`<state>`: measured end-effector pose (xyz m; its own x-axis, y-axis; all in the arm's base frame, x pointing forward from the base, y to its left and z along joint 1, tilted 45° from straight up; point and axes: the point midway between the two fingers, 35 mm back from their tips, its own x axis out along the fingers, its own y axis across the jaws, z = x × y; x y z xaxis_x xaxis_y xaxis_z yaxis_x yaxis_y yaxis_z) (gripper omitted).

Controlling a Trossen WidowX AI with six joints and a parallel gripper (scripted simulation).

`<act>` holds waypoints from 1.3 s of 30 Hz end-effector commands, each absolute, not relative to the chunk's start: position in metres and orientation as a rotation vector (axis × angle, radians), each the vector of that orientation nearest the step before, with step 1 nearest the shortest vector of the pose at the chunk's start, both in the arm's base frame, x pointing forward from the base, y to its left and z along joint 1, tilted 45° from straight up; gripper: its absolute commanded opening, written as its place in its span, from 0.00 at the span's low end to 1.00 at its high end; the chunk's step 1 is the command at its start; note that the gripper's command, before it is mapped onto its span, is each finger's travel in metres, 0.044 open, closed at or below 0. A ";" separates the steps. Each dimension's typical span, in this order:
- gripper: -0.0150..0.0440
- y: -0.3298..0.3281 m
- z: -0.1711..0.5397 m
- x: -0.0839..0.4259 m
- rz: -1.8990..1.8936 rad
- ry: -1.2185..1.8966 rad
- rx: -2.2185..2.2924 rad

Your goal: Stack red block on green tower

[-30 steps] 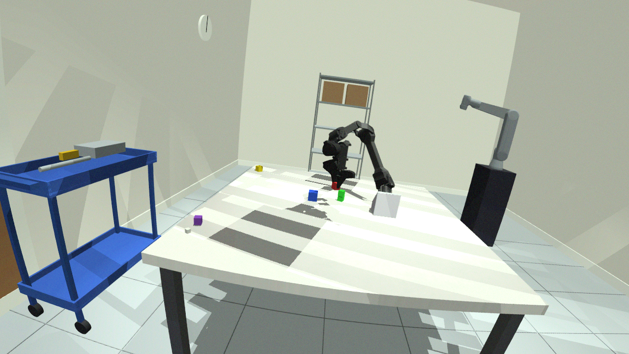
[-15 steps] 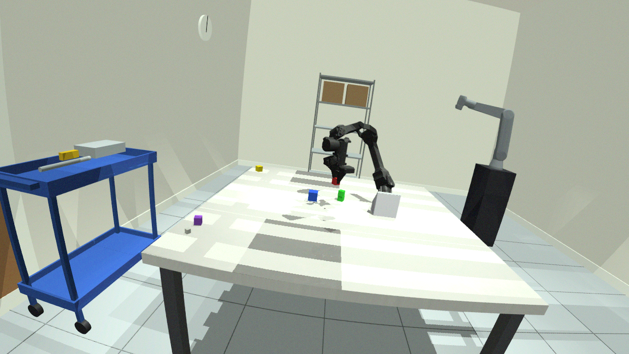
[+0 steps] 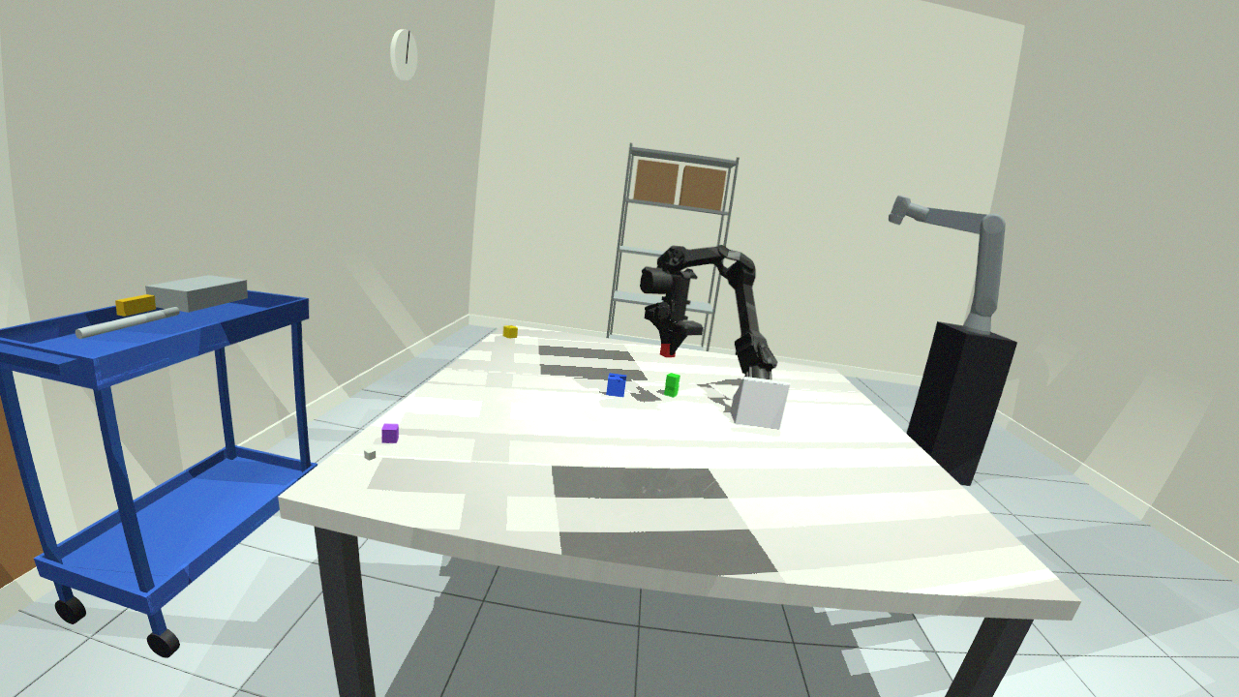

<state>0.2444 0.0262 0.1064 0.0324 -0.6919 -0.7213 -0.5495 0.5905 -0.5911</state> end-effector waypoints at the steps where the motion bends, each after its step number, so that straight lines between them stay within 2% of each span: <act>1: 0.25 0.011 0.118 0.236 -0.152 1.637 -1.064; 12: 0.25 -0.011 0.133 0.216 -0.158 1.640 -1.068; 39: 0.25 -0.053 0.093 0.217 -0.161 1.639 -1.069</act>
